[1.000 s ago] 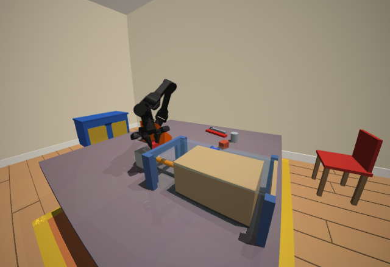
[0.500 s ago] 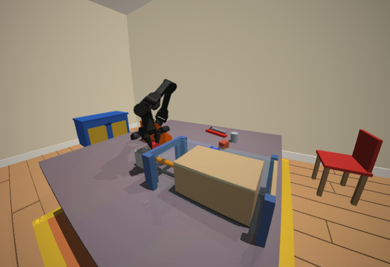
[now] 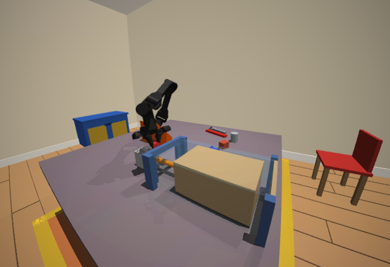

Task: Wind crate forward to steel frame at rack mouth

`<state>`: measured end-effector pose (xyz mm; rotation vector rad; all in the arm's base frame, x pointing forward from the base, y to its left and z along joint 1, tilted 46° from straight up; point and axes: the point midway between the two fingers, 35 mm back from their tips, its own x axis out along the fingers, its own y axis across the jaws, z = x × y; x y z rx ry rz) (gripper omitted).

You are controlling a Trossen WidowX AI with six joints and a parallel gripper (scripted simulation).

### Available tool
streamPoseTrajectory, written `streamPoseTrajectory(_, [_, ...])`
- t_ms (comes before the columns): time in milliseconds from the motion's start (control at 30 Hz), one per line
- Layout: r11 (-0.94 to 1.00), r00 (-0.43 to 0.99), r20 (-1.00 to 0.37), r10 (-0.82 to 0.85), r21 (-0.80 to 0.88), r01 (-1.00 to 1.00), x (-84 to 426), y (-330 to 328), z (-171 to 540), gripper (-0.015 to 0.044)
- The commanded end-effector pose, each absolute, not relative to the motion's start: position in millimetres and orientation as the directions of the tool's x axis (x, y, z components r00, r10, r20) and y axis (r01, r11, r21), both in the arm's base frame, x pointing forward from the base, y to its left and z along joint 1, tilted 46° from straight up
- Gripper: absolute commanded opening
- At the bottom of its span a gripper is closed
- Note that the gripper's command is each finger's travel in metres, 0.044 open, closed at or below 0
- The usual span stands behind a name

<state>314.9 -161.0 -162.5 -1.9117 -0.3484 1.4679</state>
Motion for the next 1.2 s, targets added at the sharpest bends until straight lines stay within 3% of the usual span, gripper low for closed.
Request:
streamPoseTrajectory(0, [-0.717, 0.324, -0.734, 0.597, -0.669, -0.196, 314.8, -154.2, -158.8, 0.0000])
streamPoseTrajectory(1167, [-0.714, 0.322, -0.732, 0.600, -0.672, -0.197, 300.1, -122.4, -127.3, 0.0000])
